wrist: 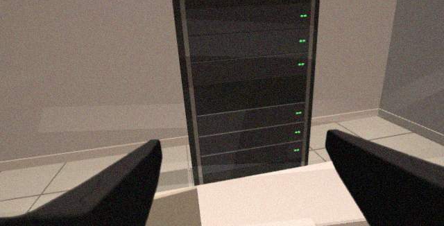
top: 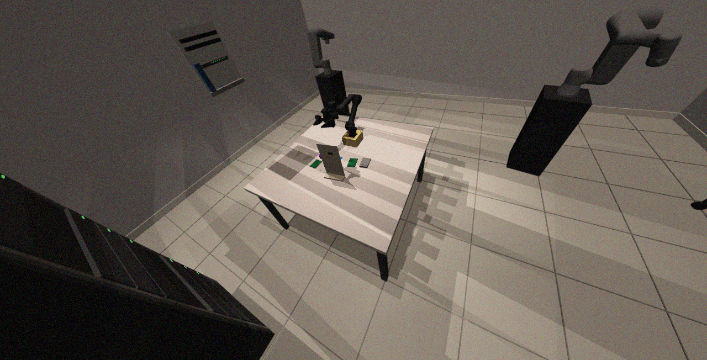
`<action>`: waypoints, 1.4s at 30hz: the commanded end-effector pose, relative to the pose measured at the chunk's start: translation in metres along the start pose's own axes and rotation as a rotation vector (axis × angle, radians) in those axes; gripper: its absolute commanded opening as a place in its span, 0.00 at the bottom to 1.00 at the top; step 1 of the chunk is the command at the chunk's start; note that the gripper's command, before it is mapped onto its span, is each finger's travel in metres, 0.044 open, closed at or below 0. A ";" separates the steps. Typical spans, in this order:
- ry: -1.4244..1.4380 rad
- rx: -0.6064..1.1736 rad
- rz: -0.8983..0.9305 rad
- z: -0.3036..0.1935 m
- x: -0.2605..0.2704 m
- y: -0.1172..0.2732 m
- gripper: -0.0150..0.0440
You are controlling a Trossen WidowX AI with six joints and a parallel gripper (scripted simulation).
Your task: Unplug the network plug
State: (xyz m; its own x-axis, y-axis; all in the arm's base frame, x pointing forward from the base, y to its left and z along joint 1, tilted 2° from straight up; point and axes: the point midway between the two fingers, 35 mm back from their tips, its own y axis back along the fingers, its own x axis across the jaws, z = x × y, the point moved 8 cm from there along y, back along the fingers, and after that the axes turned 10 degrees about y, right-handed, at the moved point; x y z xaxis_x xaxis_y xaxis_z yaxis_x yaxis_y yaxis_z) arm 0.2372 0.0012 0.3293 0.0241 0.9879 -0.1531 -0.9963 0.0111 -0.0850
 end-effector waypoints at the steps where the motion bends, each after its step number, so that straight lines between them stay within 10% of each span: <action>1: -0.006 0.000 0.002 -0.001 0.000 0.000 0.89; 10: -0.290 0.008 0.101 -0.034 0.010 0.000 0.52; 42: -1.368 0.314 0.420 -0.149 0.046 0.053 0.52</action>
State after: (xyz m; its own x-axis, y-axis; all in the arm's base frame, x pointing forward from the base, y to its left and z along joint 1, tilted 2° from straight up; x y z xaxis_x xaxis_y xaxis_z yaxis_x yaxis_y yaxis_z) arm 0.2048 0.0223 0.1830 -0.2210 0.3918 0.8931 -0.9069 -0.4193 -0.0405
